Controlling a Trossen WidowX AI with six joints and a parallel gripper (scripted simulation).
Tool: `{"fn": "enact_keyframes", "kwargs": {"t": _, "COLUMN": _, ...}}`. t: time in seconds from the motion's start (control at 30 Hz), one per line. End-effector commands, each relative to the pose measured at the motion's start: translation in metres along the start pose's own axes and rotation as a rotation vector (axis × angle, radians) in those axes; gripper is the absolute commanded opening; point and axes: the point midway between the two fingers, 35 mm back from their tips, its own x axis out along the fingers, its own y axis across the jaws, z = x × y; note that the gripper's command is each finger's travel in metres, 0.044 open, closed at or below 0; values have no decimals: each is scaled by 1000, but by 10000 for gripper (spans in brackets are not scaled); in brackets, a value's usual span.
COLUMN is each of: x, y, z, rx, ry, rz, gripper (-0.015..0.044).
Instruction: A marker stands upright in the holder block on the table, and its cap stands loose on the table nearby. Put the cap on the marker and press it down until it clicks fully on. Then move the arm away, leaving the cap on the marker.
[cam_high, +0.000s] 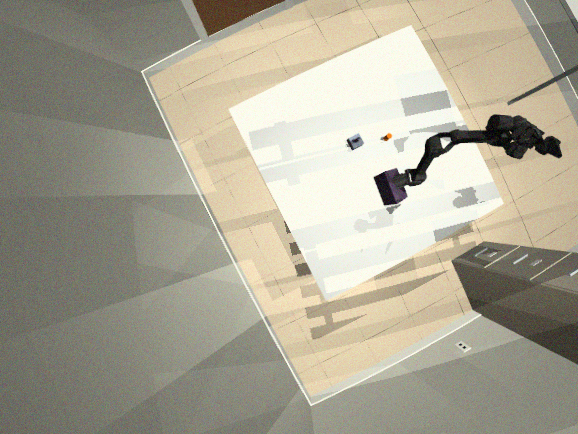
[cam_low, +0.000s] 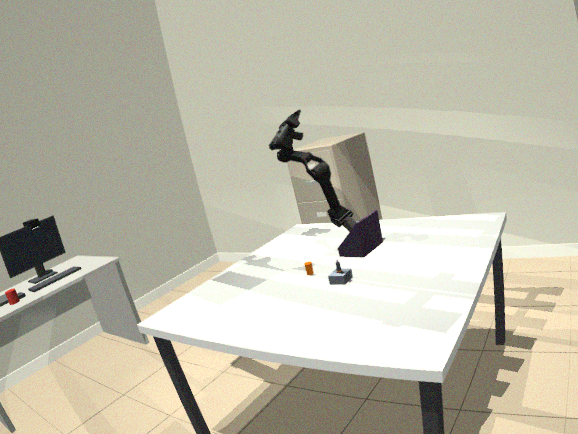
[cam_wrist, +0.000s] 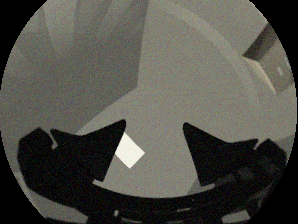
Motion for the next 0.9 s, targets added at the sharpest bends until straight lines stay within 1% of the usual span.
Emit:
{"fn": "enact_keyframes", "kwargs": {"t": 0.0, "x": 0, "y": -2, "z": 0, "rx": -8, "ry": 0, "rz": -7, "gripper": 374}}
{"fn": "enact_keyframes", "kwargs": {"t": 0.13, "x": 1, "y": -51, "z": 8, "rx": -158, "ry": 9, "rz": -144, "gripper": 269}}
{"fn": "enact_keyframes", "kwargs": {"t": 0.17, "x": 0, "y": -66, "z": 10, "rx": -200, "ry": 15, "rz": -188, "gripper": 258}}
{"fn": "enact_keyframes", "kwargs": {"t": 0.27, "x": -9, "y": -112, "z": 18, "rx": -319, "ry": 40, "rz": -323, "gripper": 258}}
{"fn": "enact_keyframes", "kwargs": {"t": 0.37, "x": -27, "y": -156, "z": 28, "rx": -414, "ry": 78, "rz": -463, "gripper": 258}}
{"fn": "enact_keyframes", "kwargs": {"t": 0.47, "x": -54, "y": -197, "z": 37, "rx": -494, "ry": 126, "rz": -606, "gripper": 258}}
{"fn": "enact_keyframes", "kwargs": {"t": 0.6, "x": -100, "y": -245, "z": 50, "rx": -590, "ry": 208, "rz": -801, "gripper": 258}}
{"fn": "enact_keyframes", "kwargs": {"t": 0.63, "x": -114, "y": -255, "z": 53, "rx": -611, "ry": 232, "rz": -851, "gripper": 258}}
{"fn": "enact_keyframes", "kwargs": {"t": 0.73, "x": -135, "y": -269, "z": 57, "rx": -710, "ry": 344, "rz": -908, "gripper": 258}}
{"fn": "enact_keyframes", "kwargs": {"t": 0.87, "x": -186, "y": -293, "z": 67, "rx": -783, "ry": 444, "rz": -1068, "gripper": 258}}
